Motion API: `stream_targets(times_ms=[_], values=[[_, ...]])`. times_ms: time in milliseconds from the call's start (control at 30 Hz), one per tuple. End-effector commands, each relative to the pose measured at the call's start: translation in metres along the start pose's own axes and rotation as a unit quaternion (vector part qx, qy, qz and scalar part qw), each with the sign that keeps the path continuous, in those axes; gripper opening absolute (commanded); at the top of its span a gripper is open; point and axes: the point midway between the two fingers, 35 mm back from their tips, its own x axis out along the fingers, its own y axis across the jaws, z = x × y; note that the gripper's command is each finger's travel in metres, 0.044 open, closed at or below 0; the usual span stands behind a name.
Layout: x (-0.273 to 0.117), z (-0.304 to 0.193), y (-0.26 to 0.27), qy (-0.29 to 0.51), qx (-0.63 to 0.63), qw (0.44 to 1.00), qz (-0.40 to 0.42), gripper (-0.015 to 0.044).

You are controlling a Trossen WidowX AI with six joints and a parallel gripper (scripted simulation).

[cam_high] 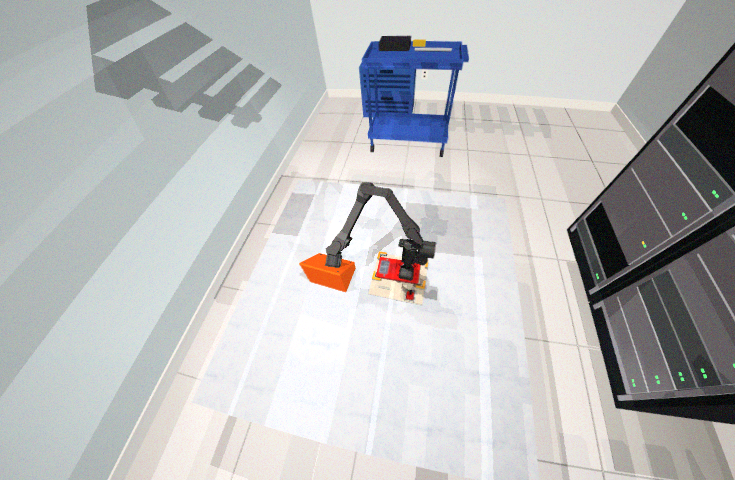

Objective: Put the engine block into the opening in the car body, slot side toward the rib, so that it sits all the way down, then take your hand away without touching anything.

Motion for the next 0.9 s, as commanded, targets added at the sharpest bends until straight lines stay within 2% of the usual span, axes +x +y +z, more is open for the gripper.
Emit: stream_targets(times_ms=[0, 367, 700, 733, 867], values=[[0.0013, -0.0003, -0.0002, 0.001, 0.002, 1.0, 0.001, 0.016], [0.0026, -0.0003, -0.0002, 0.001, 0.002, 1.0, 0.001, 0.016], [0.0014, -0.0001, 0.0, 0.0, 0.0, 1.0, 0.0, 0.0422], [0.0014, -0.0001, 0.0, 0.0, 0.0, 1.0, 0.0, 0.044], [0.0014, -0.0001, 0.0, 0.0, 0.0, 1.0, 0.0, 0.044]])
